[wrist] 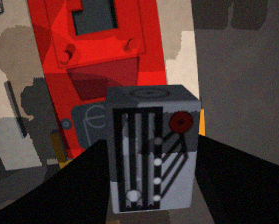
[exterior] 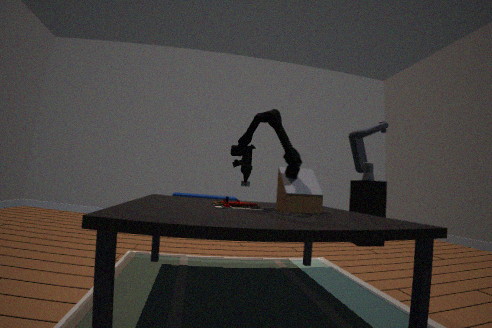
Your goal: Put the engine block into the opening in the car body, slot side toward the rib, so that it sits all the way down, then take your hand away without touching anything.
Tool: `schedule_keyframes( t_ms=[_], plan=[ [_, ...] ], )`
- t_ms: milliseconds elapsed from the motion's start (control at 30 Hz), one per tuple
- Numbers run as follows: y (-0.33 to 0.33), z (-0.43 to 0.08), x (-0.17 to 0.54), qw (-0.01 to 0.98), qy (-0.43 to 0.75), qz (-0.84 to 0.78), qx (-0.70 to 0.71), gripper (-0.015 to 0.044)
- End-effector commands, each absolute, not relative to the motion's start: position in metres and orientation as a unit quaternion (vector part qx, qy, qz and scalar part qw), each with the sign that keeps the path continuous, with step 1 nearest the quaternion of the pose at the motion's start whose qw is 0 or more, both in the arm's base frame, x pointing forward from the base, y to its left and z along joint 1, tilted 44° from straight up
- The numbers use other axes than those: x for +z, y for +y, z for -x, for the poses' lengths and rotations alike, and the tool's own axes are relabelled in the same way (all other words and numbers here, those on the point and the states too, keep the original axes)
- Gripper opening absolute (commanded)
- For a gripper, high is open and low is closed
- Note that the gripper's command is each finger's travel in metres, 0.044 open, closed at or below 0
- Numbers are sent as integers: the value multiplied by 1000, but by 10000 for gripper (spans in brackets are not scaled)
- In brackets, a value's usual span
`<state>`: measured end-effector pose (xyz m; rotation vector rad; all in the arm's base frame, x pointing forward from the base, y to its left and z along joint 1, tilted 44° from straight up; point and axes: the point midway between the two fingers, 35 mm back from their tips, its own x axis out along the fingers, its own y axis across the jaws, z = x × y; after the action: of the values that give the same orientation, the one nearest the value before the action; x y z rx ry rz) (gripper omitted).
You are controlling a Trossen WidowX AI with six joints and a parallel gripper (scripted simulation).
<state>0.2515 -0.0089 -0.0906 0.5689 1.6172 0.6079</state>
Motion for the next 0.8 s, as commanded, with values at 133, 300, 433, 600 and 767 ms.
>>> schedule_keyframes(
  t_ms=[133, 300, 433, 600, 767],
  plan=[
    [-27, -253, -72, 616, 700, -243, 267, 0],
    [-26, -256, -73, 617, 699, -242, 268, 0],
    [-18, -263, -79, 619, 698, -237, 270, 0],
    [-8, -272, -86, 622, 696, -232, 274, 0],
    [3, -281, -93, 624, 694, -227, 278, 0]
  ],
)
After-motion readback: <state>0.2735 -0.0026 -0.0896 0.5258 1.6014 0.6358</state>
